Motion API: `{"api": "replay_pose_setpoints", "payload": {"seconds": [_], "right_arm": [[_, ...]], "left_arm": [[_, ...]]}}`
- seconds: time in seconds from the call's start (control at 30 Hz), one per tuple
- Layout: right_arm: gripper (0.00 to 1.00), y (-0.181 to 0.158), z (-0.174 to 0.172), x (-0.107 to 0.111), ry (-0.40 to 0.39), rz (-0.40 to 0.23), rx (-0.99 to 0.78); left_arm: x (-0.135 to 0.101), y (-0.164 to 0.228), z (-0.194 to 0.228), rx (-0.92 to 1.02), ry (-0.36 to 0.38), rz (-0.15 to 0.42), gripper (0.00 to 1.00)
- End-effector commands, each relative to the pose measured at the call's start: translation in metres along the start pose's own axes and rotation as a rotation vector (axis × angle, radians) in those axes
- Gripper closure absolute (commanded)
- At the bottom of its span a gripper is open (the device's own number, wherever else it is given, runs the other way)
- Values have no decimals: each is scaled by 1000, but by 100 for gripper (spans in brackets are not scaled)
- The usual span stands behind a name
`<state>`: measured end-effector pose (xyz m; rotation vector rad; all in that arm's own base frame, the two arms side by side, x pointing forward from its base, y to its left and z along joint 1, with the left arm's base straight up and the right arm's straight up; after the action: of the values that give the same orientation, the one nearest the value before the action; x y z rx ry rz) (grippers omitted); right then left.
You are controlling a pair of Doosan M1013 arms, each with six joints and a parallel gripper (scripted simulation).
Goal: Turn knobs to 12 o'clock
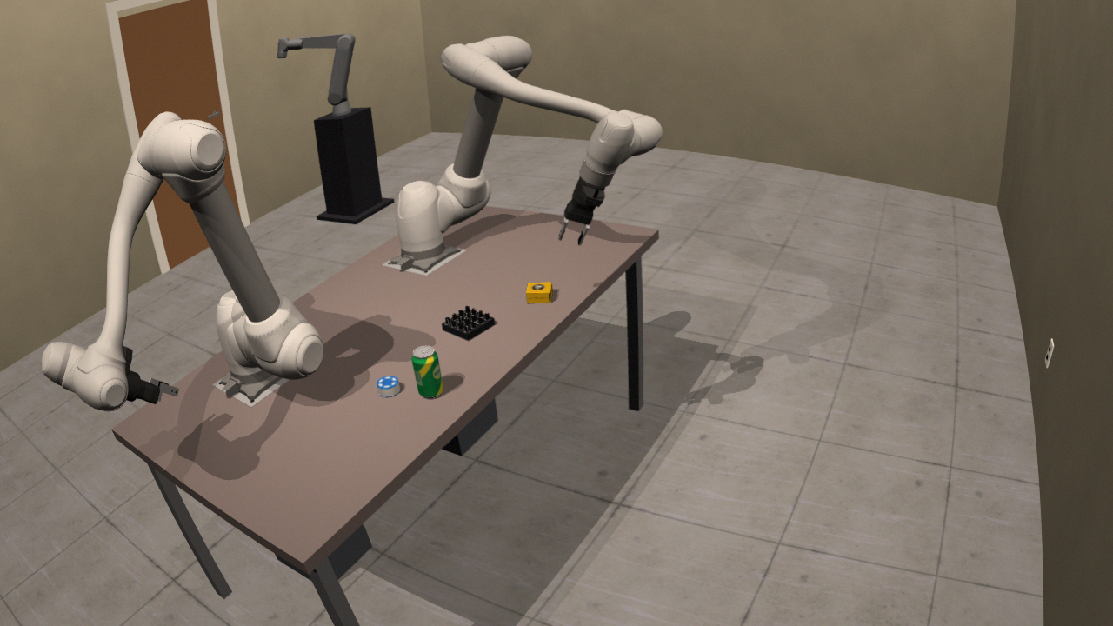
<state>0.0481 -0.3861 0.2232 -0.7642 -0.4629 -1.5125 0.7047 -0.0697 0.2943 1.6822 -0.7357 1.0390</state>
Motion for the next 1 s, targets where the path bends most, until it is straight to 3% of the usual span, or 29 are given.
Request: {"api": "replay_pose_setpoints", "payload": {"seconds": [0.0,0.03,0.5,0.57,0.97], "right_arm": [[0,0,0,-1,-4,-13,5],[0,0,0,-1,-4,-13,5],[0,0,0,-1,-4,-13,5],[0,0,0,-1,-4,-13,5],[0,0,0,-1,-4,-13,5]], "left_arm": [[-6,14,18,58,-11,43,0],[-15,34,38,121,-10,83,0],[-75,153,121,462,90,278,0],[-75,153,121,462,90,278,0],[-133,252,150,711,265,358,0]]}}
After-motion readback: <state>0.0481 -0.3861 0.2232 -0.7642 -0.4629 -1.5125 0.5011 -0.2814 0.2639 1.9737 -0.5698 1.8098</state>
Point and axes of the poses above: on each arm, the point where the finger pads meet when closed, its own x axis back along the fingers, its own y axis across the jaws, z = x × y, the point moved 9 cm from there along x, back along the fingers, and after that the axes turned 15 degrees about -x, right-handed, at the moved point
